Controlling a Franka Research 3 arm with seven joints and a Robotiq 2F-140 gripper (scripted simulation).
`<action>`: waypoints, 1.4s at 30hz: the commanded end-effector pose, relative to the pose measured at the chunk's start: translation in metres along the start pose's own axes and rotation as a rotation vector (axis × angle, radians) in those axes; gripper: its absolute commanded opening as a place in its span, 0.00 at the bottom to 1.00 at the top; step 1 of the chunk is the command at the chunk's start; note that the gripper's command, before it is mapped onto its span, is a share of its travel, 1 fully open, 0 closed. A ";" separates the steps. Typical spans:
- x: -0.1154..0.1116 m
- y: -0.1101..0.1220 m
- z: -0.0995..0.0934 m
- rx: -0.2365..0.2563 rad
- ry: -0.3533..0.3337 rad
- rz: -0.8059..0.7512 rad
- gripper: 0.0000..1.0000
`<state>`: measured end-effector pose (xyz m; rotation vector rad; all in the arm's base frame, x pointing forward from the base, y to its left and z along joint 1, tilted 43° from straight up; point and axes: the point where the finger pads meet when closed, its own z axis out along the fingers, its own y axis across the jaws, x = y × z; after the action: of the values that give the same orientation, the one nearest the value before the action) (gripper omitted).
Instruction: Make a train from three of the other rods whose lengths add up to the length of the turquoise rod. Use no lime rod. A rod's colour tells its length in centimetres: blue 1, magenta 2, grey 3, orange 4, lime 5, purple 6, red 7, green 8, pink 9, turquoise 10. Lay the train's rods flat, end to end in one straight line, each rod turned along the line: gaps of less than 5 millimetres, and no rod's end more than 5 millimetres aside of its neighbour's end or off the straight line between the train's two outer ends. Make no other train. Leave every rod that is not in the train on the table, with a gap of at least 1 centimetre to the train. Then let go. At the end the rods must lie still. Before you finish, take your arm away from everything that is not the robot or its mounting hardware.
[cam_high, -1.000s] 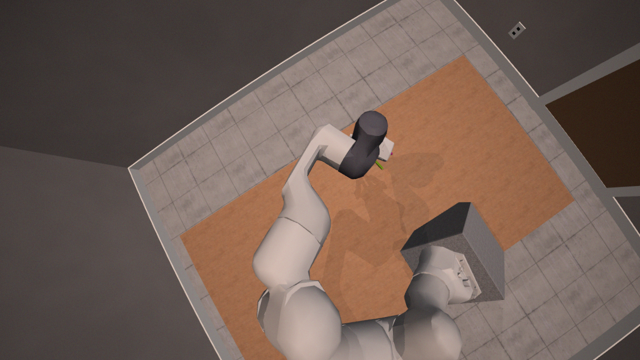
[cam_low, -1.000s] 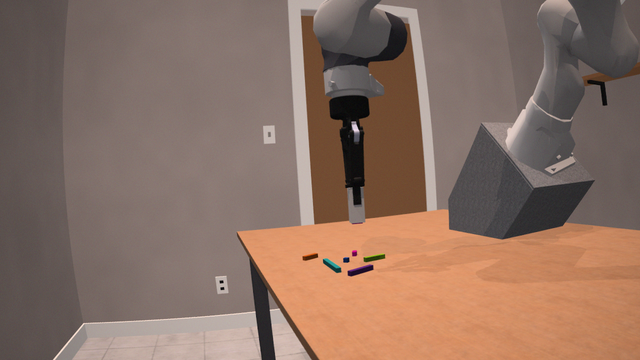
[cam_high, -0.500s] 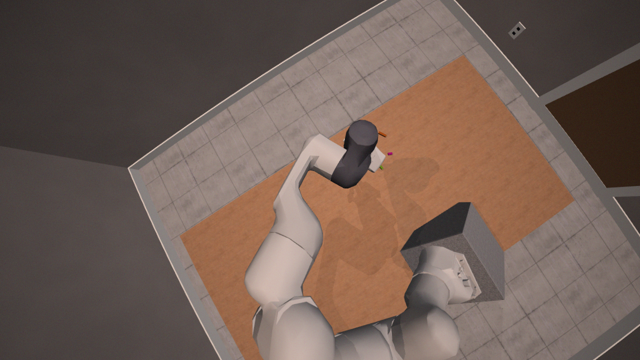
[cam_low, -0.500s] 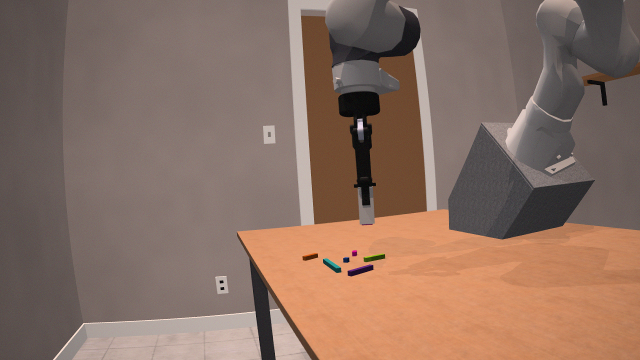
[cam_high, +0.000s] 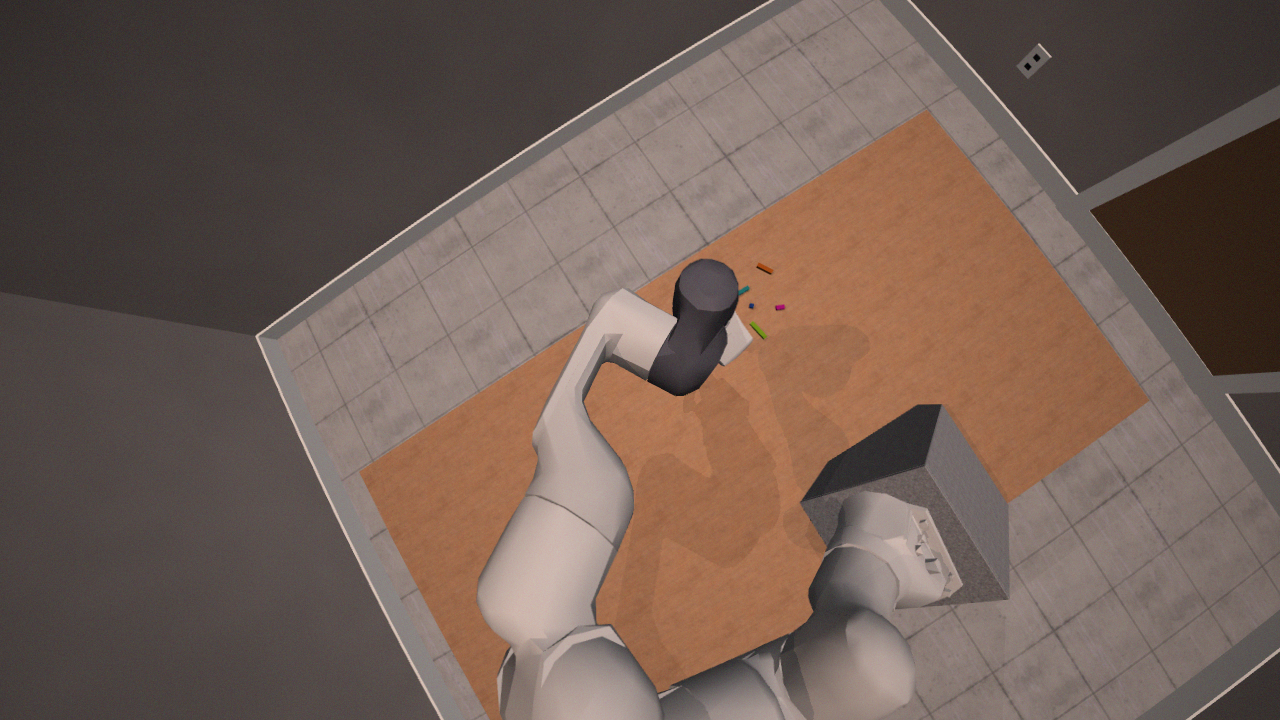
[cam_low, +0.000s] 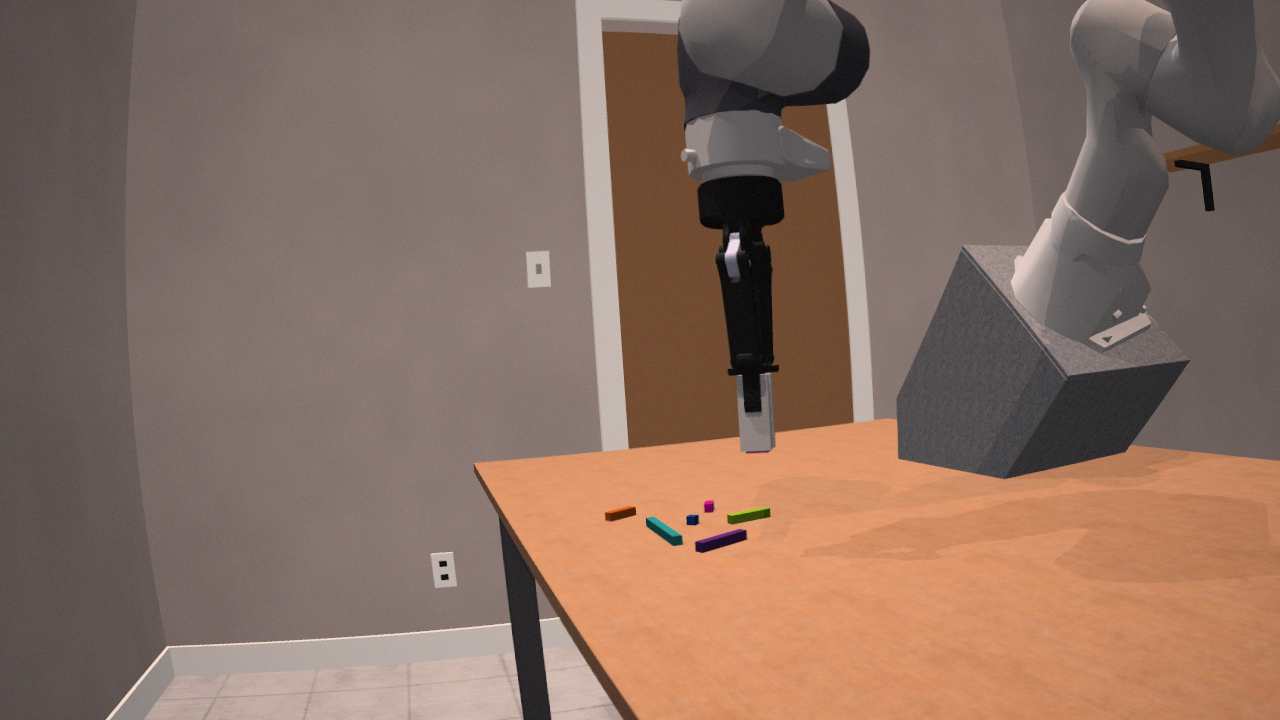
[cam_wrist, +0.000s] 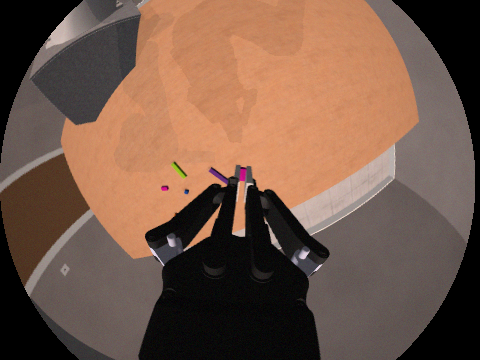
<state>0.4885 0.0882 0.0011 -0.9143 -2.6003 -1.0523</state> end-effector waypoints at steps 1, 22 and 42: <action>0.004 0.004 -0.001 0.012 -0.008 0.167 0.03; 0.038 0.026 0.000 0.010 -0.008 0.419 0.03; 0.065 0.040 0.001 0.008 -0.007 0.609 0.03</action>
<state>0.4614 0.1441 0.0485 -1.4847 -2.1571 -0.8957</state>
